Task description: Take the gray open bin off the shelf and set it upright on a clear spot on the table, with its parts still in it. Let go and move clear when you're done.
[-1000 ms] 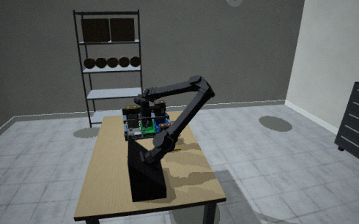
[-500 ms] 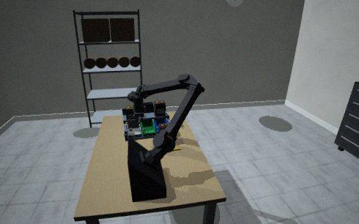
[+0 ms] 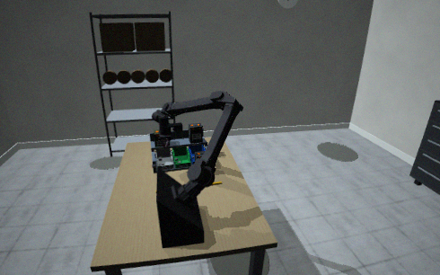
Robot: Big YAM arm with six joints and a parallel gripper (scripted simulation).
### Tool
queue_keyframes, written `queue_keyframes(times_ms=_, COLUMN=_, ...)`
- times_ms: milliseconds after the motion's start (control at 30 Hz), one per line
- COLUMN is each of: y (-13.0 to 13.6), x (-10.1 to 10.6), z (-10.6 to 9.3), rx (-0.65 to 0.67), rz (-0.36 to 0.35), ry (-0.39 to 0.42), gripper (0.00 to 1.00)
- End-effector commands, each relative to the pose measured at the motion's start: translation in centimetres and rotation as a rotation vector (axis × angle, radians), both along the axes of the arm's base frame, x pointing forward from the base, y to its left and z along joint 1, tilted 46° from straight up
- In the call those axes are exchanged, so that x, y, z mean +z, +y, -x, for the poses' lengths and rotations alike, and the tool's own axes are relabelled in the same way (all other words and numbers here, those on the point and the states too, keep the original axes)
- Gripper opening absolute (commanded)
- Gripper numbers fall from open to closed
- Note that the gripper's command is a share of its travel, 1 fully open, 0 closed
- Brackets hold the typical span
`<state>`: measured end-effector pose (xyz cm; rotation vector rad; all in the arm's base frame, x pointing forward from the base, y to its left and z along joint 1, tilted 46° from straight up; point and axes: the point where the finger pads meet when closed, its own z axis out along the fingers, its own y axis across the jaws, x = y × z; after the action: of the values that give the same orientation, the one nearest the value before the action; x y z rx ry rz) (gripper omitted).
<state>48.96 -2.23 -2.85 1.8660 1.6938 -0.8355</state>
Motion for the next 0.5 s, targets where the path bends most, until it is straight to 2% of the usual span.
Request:
queue_keyframes(times_ms=0, y=1.55, x=-0.07, z=-1.98, rx=0.013, rz=-0.004, ry=-0.02, gripper=0.0)
queue_keyframes(times_ms=367, y=1.78, x=-0.45, z=-2.89, rx=0.014, rz=-0.005, ry=-0.022, gripper=0.0)
queue_keyframes(times_ms=467, y=1.68, x=-0.65, z=-2.59, rx=0.013, rz=-0.003, ry=-0.014, gripper=0.0)
